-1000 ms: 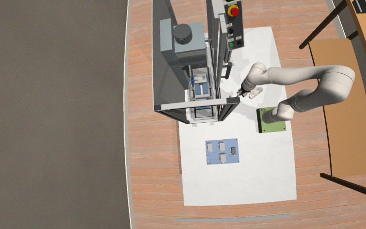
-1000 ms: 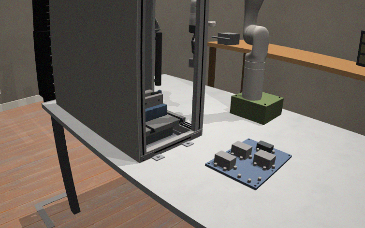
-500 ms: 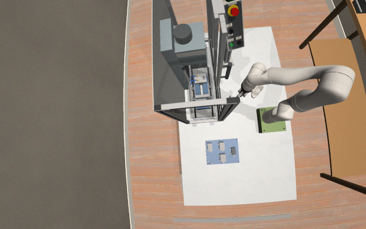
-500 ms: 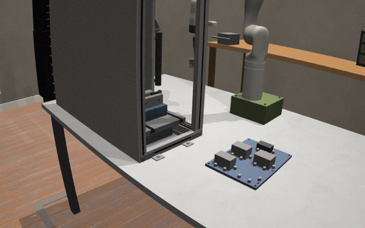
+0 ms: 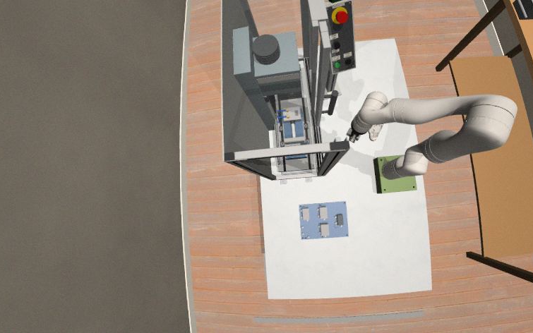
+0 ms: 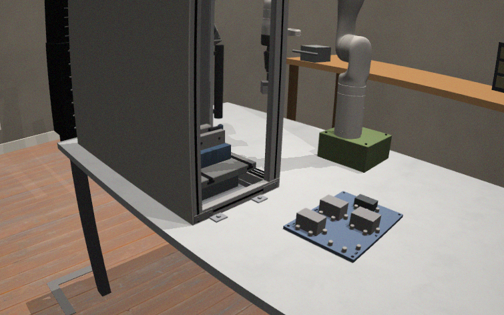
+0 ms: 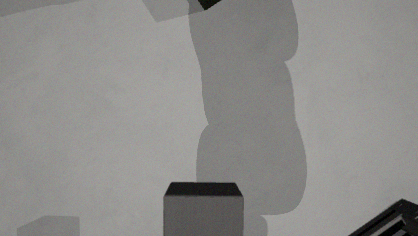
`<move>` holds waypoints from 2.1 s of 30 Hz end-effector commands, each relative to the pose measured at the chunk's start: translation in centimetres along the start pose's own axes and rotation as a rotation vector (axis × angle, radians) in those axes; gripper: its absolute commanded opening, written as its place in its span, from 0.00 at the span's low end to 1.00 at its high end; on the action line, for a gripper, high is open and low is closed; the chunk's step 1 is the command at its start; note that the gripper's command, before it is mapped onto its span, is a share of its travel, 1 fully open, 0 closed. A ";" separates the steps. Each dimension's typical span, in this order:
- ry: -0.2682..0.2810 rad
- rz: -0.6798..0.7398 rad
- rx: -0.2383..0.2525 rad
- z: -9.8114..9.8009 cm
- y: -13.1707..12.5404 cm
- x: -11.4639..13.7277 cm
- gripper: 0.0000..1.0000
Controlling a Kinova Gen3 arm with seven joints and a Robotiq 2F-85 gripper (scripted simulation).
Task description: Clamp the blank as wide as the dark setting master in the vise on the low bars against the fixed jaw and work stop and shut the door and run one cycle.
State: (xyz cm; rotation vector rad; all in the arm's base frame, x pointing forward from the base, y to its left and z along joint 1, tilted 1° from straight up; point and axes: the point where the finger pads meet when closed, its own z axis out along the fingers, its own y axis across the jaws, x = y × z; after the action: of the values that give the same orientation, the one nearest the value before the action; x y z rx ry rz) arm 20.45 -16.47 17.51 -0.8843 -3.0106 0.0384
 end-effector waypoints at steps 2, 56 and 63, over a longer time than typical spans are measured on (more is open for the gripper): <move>-0.001 -0.001 -0.006 0.0 0.0 0.1 0.10; -0.003 -0.589 -0.009 0.0 1.1 -1.6 0.10; -0.002 -0.590 -0.013 0.0 2.8 -4.1 0.10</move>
State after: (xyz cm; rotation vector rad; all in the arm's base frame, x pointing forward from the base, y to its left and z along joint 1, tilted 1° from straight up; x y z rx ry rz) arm 24.90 -16.65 17.74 0.0354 -3.1467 0.0300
